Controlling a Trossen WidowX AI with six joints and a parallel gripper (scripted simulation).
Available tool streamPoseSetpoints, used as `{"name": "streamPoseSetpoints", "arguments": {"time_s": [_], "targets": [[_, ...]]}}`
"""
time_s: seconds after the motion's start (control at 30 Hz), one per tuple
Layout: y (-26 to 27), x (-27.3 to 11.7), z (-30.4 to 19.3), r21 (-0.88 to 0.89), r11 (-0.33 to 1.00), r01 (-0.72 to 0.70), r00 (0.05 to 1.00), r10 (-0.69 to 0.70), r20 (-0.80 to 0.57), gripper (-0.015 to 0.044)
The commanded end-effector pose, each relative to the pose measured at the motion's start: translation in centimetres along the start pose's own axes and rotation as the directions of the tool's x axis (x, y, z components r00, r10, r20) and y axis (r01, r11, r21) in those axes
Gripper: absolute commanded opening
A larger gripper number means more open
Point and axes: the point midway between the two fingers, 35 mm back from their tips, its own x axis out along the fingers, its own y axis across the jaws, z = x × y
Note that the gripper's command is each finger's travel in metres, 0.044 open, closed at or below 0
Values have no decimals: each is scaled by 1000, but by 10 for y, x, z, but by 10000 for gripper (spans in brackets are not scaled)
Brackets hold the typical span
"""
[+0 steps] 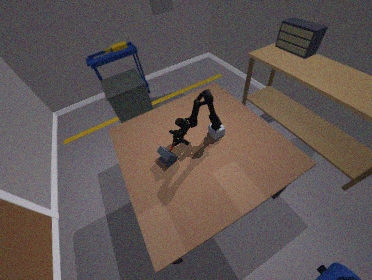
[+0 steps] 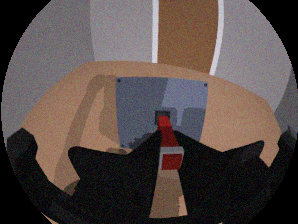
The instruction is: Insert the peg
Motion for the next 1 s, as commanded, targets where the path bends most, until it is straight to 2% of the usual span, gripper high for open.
{"name": "streamPoseSetpoints", "arguments": {"time_s": [0.0,0.97], "targets": [[0,0,0,0,1000,-1,1000,1,-1,0],[-1,12,1,0,1000,-1,1000,1,0,0]]}}
